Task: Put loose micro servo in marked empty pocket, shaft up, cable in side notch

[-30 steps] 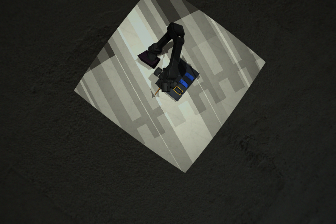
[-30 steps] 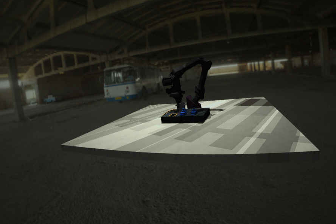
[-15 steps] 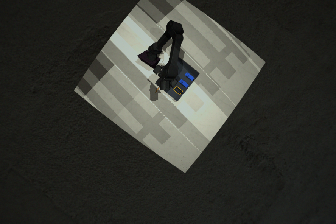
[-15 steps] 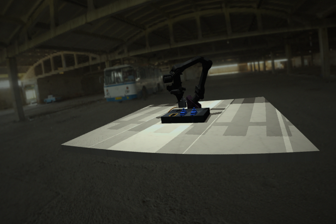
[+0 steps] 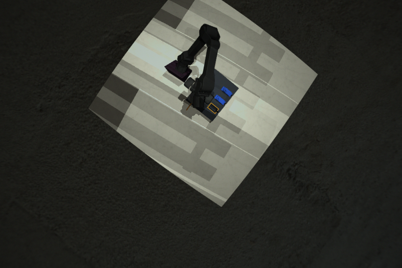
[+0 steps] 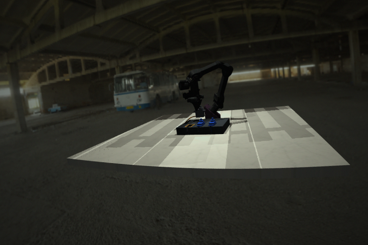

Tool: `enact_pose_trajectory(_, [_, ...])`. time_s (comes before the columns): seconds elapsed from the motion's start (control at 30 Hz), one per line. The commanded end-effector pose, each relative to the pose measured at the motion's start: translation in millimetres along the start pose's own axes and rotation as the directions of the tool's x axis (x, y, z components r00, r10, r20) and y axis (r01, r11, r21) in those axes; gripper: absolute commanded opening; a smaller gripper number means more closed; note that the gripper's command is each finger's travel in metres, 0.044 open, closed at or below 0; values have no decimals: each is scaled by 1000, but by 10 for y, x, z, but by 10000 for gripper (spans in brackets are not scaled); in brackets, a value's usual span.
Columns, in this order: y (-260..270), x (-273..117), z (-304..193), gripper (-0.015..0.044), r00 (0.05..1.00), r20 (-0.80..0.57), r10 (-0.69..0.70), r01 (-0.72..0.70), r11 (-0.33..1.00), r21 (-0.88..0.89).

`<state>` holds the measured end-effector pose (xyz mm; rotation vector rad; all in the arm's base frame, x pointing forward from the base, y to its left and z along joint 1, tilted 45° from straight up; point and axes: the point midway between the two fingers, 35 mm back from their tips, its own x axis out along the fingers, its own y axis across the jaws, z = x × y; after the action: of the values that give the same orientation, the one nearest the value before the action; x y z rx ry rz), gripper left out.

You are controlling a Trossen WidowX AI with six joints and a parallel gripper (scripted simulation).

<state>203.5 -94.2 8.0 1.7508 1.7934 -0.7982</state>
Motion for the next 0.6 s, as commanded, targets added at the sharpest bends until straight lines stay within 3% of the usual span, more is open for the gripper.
enact_pose_trajectory(0.0, [176, -30, 45, 0, 1000, 5, 12, -12, 1000, -4])
enact_pose_trajectory(0.4, [414, -34, 125, 0, 1000, 6, 13, -13, 1000, -5])
enact_pose_trajectory(0.57, [414, -34, 125, 0, 1000, 6, 13, -13, 996, -88])
